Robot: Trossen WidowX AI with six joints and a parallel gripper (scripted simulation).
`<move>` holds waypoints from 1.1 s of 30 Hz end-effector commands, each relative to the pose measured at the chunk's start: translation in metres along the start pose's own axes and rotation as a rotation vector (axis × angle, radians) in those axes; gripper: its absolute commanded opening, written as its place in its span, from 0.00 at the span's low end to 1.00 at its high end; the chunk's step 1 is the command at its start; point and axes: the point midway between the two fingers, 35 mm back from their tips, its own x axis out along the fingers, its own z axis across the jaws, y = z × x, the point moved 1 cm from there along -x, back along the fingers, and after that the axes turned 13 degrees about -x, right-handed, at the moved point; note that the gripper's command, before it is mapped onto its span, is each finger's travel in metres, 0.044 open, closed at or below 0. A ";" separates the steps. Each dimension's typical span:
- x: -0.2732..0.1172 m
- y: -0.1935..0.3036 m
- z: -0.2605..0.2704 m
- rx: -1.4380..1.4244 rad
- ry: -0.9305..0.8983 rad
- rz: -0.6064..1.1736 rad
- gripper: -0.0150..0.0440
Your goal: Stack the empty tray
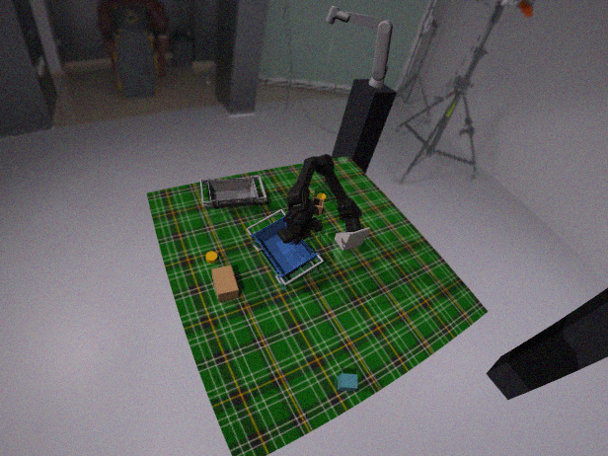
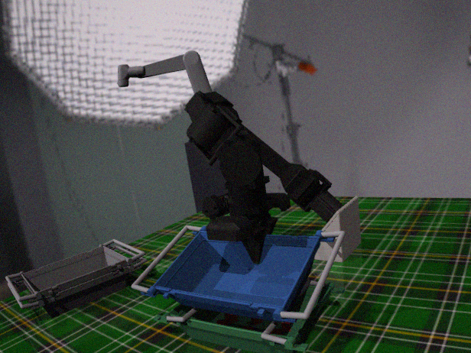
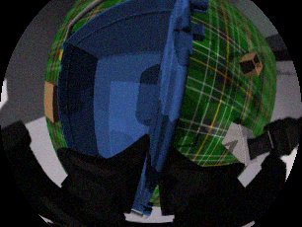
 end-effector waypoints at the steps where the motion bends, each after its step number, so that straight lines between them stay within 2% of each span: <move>1: 0.006 0.000 -0.004 -0.003 0.020 0.007 0.25; 33: 0.011 0.001 -0.006 -0.003 0.020 0.007 0.25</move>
